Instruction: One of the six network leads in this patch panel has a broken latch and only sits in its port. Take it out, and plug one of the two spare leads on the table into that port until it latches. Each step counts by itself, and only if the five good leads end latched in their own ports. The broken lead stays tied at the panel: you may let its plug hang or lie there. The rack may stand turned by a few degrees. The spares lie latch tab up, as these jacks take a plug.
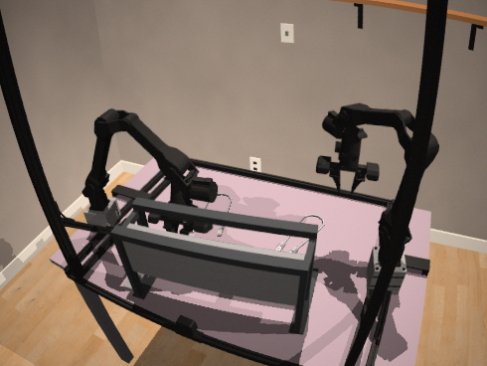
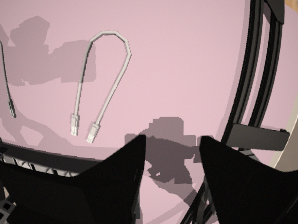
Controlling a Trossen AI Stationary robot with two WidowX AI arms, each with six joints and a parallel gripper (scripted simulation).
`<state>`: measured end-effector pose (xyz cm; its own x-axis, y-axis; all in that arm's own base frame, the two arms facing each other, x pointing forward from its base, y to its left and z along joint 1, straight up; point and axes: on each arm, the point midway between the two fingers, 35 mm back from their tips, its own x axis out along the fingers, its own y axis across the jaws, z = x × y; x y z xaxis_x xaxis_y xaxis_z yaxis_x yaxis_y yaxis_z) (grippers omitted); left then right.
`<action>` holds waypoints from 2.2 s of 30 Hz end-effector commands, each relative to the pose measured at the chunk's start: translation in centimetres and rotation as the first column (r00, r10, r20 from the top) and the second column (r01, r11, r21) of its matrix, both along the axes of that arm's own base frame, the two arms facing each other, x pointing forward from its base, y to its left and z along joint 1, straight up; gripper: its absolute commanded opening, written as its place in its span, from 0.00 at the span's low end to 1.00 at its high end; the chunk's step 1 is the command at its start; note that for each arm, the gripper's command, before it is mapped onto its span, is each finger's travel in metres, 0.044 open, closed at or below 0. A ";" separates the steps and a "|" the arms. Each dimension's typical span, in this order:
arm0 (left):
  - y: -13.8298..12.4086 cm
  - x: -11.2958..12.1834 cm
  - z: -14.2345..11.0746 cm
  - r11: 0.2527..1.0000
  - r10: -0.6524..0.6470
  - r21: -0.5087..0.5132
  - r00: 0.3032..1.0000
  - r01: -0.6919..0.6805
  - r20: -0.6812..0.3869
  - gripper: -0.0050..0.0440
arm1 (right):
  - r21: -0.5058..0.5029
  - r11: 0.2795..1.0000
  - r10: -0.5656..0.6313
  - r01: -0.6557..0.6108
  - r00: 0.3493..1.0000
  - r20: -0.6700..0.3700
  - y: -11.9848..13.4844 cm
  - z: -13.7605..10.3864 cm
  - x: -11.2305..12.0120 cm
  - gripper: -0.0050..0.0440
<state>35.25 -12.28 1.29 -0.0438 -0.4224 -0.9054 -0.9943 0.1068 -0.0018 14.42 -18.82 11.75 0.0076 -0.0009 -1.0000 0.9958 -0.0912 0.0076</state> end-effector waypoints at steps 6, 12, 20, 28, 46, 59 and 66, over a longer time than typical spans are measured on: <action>0.0 0.0 0.0 1.000 0.000 0.000 1.000 0.000 0.000 0.21 | 0.000 1.000 0.000 0.000 1.000 0.000 0.0 0.0 0.0 0.46; 0.0 0.0 0.0 1.000 0.000 0.000 1.000 0.000 0.000 0.21 | 0.000 1.000 0.000 0.000 1.000 0.000 0.0 0.0 0.0 0.46; 4.0 0.4 0.0 1.000 0.000 0.000 1.000 0.000 0.000 0.21 | 0.000 1.000 0.000 0.000 1.000 0.000 0.0 0.0 0.0 0.46; 4.0 0.4 0.0 1.000 0.000 0.000 1.000 0.000 0.000 0.21 | 0.000 1.000 0.000 0.000 1.000 0.000 0.0 0.0 0.0 0.46; 7.9 0.8 0.8 1.000 0.003 -0.002 1.000 -0.003 0.001 0.21 | 0.000 1.000 0.000 0.000 1.000 0.000 0.0 0.0 0.0 0.46; 8.9 1.0 1.1 1.000 0.004 -0.009 1.000 -0.004 0.001 0.21 | 0.000 1.000 0.000 0.000 1.000 0.000 0.0 0.0 0.0 0.46; 8.9 1.0 1.1 1.000 0.004 -0.009 1.000 -0.004 0.001 0.21 | 0.000 1.000 0.000 0.000 1.000 0.000 0.0 0.0 0.0 0.46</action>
